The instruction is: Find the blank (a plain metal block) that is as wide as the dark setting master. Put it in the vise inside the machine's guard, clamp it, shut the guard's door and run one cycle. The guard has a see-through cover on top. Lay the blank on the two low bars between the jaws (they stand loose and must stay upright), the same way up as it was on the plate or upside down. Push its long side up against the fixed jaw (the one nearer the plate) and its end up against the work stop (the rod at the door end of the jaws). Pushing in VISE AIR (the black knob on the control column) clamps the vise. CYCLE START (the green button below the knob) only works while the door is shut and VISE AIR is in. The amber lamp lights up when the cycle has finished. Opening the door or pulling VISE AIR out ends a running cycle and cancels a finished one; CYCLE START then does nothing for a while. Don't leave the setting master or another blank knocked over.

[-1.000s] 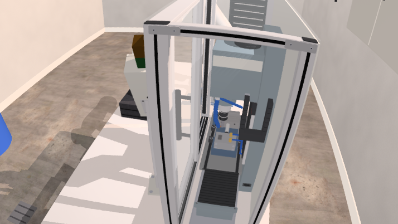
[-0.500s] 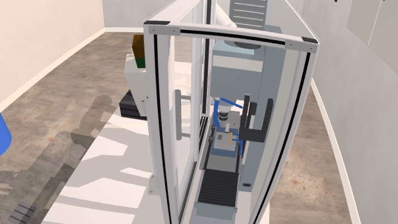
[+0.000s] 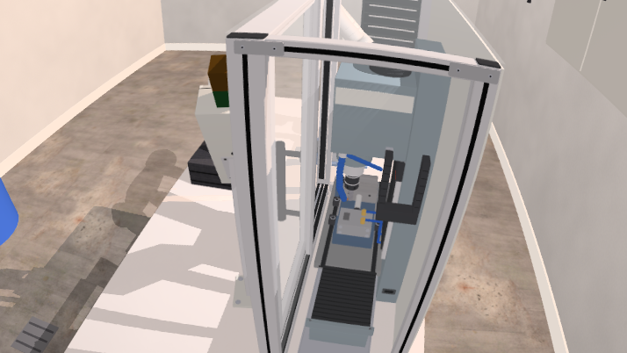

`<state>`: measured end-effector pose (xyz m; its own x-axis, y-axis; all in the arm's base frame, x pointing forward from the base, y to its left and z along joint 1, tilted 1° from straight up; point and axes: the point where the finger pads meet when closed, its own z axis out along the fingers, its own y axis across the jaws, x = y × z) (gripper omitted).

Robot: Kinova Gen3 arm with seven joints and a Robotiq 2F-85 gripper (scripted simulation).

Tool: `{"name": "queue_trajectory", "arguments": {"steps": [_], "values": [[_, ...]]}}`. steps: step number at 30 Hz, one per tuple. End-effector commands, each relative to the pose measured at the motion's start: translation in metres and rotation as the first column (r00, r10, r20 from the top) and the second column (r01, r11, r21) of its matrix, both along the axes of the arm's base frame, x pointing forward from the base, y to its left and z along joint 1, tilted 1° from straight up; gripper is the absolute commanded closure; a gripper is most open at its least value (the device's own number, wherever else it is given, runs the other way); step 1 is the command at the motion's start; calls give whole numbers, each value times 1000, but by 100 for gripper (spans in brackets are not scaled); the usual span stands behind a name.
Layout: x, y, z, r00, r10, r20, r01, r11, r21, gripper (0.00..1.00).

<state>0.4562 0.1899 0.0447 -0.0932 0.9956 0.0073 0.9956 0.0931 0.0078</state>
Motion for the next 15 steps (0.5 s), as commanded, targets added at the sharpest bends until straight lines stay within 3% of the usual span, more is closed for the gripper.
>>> {"name": "queue_trajectory", "arguments": {"steps": [1,10,15], "values": [[1,0,1,1000,0,2,0,1000,1,0],[1,0,1,1000,0,2,0,1000,1,0],[-49,-5,0,1000,0,2,0,1000,1,0]]}}
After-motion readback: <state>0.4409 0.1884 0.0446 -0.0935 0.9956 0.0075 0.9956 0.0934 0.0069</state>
